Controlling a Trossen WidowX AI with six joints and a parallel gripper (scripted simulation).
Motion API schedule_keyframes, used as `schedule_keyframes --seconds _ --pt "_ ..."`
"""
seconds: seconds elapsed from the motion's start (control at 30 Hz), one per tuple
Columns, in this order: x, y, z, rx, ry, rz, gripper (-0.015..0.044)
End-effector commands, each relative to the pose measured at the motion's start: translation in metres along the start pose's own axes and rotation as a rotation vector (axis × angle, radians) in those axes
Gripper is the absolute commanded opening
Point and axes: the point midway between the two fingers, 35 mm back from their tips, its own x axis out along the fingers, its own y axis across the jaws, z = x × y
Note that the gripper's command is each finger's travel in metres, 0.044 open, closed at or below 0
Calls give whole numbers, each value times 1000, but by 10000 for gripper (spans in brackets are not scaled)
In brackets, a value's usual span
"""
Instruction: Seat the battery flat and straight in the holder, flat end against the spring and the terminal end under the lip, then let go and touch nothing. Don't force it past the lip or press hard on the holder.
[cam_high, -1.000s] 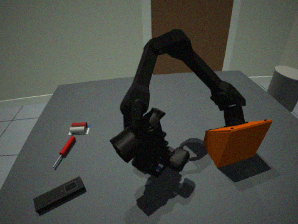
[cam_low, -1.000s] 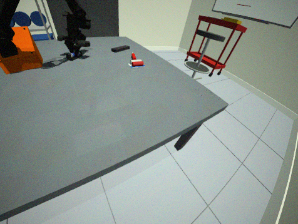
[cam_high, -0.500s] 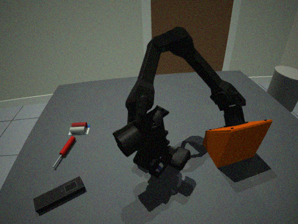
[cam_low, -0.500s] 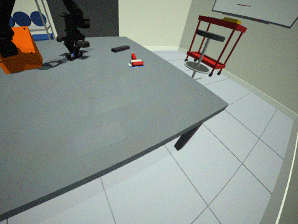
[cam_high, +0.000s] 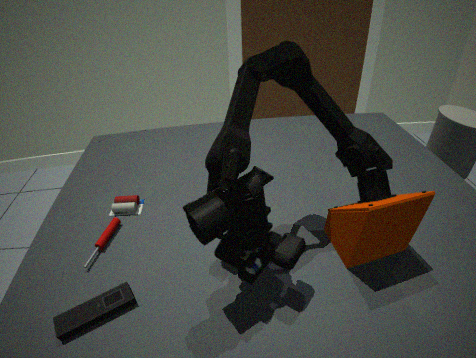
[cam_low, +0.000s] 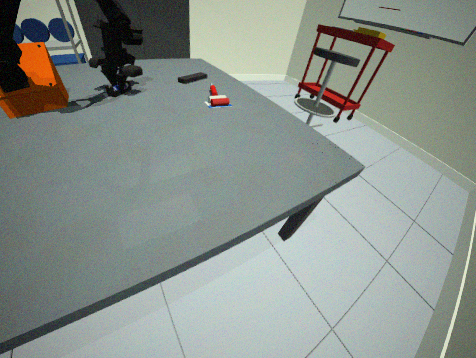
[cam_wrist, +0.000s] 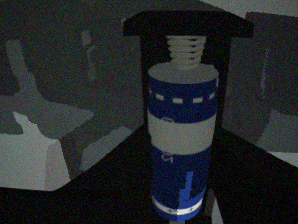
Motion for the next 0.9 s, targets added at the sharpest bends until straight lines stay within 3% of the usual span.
schedule_keyframes --seconds 0.0,0.87 --pt "-1 -1 -5 -2 -2 0 83" --pt "1 -1 -8 -3 -11 0 83"
